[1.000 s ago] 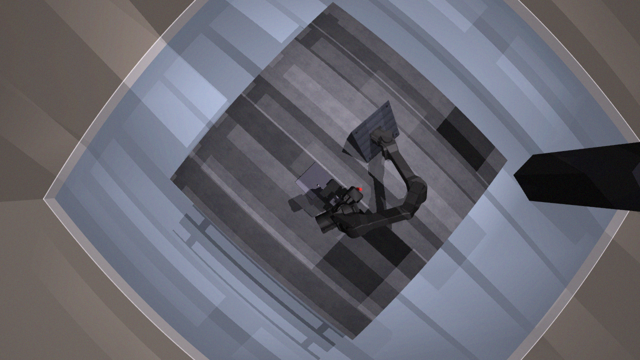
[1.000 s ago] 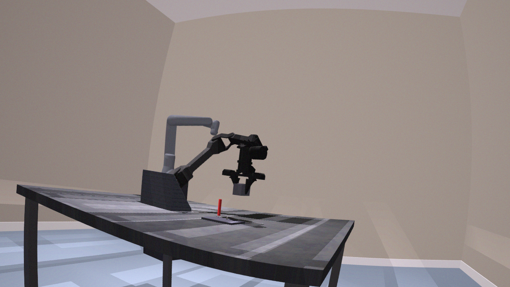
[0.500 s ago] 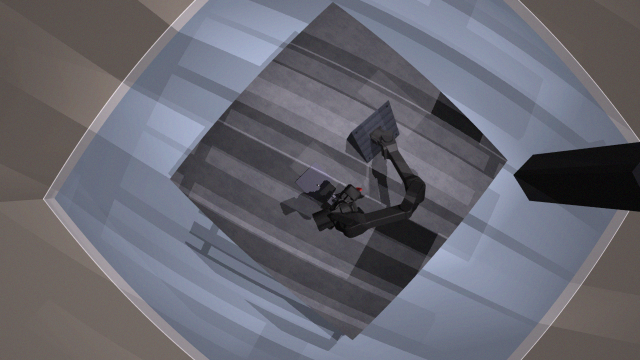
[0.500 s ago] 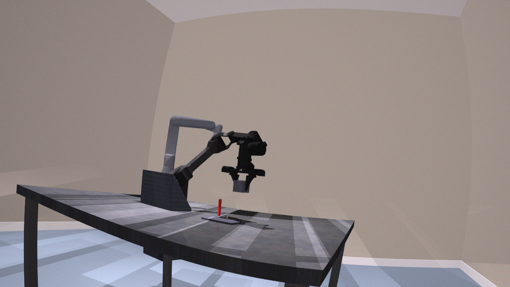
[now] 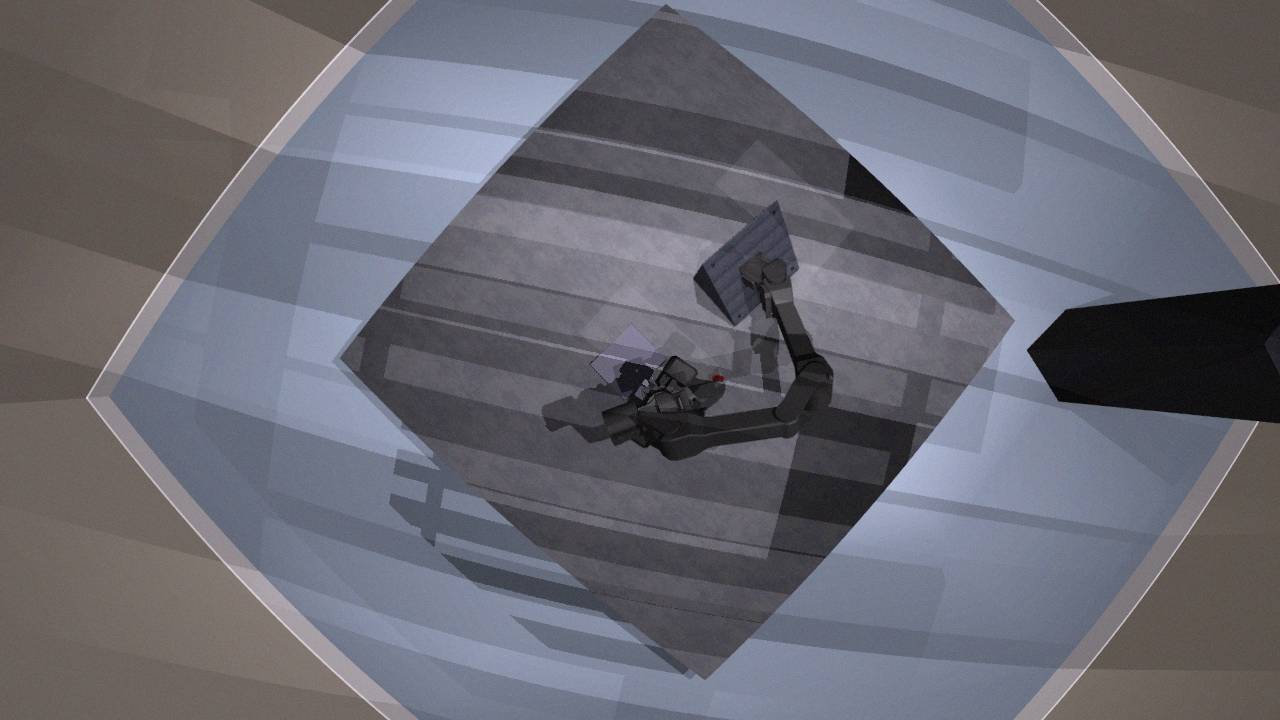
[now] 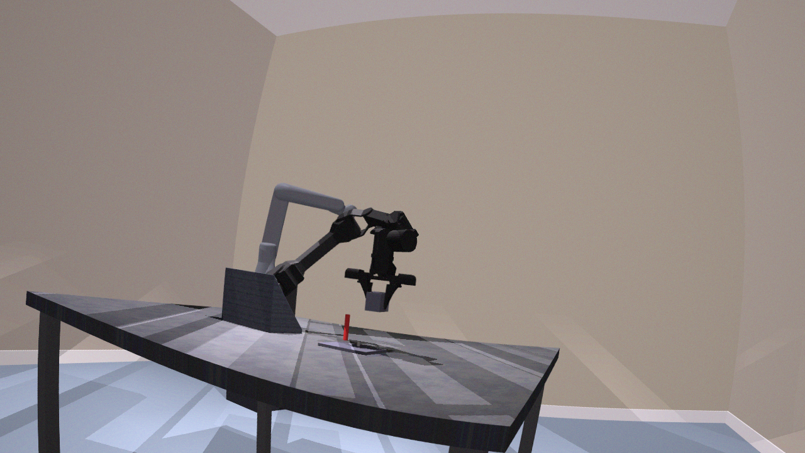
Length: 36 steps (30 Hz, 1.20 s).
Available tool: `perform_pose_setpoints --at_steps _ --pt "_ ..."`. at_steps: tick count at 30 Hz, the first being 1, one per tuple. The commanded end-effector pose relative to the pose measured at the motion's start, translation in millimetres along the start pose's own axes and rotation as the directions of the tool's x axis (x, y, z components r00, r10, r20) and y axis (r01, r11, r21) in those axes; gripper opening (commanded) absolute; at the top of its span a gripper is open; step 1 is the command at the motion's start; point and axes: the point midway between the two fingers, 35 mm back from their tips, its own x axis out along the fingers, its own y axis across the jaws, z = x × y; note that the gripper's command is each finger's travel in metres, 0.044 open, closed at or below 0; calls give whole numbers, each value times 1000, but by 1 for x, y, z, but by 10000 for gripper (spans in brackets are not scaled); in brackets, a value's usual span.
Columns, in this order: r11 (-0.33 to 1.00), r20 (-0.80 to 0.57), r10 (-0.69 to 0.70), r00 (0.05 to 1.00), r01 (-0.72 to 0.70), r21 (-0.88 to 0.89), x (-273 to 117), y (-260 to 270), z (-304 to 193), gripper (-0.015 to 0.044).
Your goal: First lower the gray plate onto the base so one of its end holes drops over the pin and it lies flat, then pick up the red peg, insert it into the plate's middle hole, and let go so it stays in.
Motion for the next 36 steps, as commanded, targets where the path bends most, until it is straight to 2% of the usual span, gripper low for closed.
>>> perform_pose_setpoints --at_steps 1,30,36 --pt "1000 -4 -2 1000 1 -31 5 1 -16 0" --pt "968 -6 -3 1000 1 -250 50 12 -96 0" --pt "966 -5 -3 1000 2 -260 52 13 -99 0"
